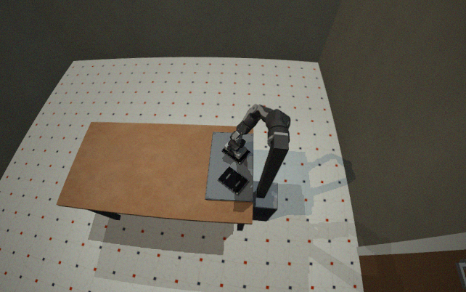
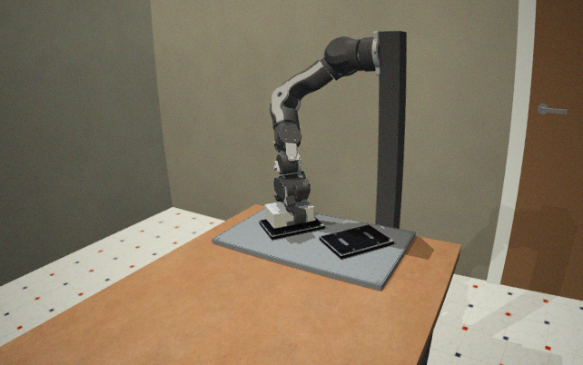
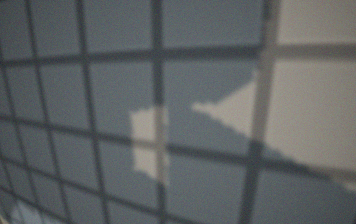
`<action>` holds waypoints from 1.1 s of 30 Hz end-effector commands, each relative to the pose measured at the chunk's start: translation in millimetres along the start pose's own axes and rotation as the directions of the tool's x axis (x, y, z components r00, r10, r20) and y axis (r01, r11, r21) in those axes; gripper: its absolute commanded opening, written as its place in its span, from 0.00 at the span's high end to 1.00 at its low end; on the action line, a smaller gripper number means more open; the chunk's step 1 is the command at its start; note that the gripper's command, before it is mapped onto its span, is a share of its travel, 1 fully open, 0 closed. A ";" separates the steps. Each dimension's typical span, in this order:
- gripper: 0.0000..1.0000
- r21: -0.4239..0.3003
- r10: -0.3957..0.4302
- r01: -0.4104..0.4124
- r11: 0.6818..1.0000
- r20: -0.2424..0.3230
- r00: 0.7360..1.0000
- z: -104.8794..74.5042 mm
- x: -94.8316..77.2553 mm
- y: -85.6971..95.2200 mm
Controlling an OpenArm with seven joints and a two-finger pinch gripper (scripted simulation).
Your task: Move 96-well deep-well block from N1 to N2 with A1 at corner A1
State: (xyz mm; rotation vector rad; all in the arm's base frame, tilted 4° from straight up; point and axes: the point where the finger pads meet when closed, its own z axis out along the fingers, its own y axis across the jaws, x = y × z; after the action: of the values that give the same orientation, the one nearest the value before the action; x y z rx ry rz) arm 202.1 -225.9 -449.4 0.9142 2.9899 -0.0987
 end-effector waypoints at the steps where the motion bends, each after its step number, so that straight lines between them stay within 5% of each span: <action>1: 1.00 0.001 0.003 -0.003 1.000 -0.001 1.000 -1.1 -0.6 0.2; 33: 1.00 0.003 0.001 -0.001 1.000 0.000 1.000 -2.0 0.6 -0.3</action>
State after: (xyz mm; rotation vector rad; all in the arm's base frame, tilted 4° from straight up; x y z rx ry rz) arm 199.8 -224.9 -449.1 0.9144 2.9927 -0.1003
